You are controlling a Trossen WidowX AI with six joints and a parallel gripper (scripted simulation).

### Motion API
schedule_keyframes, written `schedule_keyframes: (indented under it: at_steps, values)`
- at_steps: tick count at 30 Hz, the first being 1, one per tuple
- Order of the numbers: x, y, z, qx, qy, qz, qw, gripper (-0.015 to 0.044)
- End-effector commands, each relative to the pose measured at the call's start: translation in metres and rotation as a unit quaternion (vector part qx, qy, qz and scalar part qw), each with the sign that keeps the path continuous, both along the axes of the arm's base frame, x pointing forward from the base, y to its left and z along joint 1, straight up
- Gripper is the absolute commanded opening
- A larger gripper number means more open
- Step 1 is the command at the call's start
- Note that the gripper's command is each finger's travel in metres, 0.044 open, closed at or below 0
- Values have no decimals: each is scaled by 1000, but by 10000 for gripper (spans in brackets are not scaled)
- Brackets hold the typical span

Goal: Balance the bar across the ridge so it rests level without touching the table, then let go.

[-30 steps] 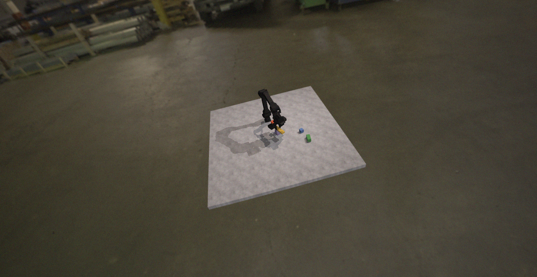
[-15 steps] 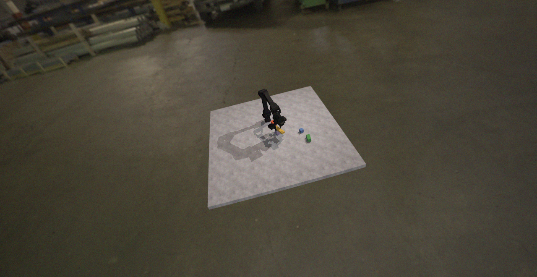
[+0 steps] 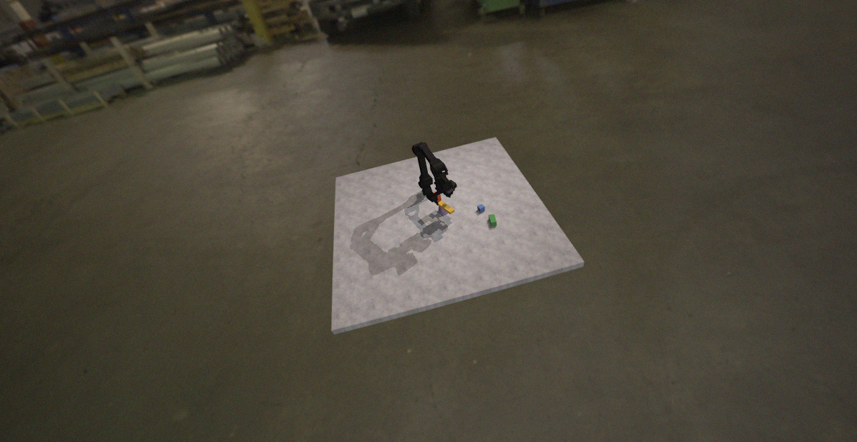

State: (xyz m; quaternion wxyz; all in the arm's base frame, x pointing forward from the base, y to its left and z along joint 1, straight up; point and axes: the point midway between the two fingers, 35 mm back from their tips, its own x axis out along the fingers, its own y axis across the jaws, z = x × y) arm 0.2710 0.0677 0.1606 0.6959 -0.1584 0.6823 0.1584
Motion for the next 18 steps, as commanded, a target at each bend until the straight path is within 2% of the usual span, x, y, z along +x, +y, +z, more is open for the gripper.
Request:
schedule_keyframes:
  at_steps: [1,4,18]
  values:
    - [-2,0,41,2,-6,0,1000,440]
    - [-5,-1,56,2,-6,0,1000,440]
    - [-5,-1,56,2,-6,0,1000,440]
